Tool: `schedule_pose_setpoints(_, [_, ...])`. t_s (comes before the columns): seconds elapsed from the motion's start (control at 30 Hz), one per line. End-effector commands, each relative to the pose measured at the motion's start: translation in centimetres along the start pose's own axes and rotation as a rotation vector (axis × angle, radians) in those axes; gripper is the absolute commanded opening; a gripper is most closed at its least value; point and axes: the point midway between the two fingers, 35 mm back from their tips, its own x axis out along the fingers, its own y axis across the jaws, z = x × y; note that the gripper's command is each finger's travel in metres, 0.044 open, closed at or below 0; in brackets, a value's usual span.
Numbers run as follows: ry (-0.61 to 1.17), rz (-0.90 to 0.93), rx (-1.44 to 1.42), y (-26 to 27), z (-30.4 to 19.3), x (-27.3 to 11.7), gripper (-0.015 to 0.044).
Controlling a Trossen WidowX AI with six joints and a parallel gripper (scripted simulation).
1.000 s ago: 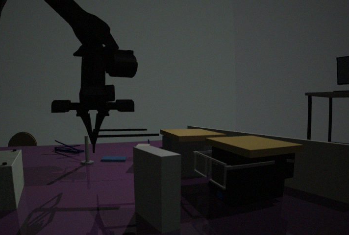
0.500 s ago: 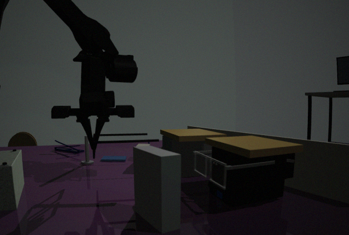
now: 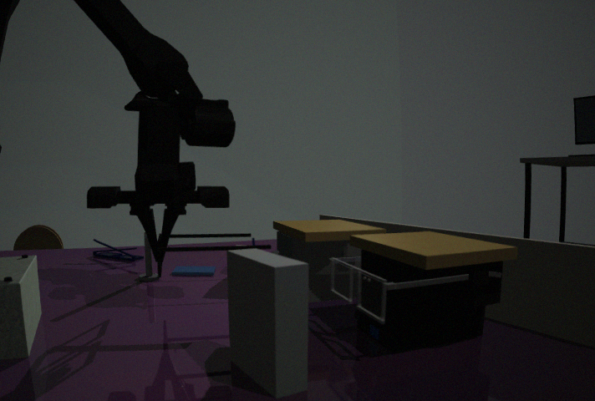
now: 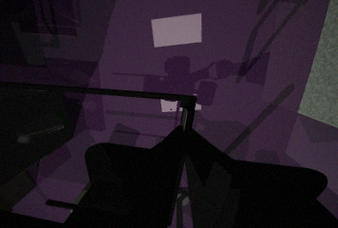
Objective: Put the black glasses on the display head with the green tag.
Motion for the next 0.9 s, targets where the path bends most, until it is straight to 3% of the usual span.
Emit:
schedule_pose_setpoints(0.0, [-0.001,0.004,-0.003,0.5,0.0,0.0,0.0])
schedule_pose_setpoints(0.87, [0.01,0.008,-0.003,4.0,0.1,0.0,0.0])
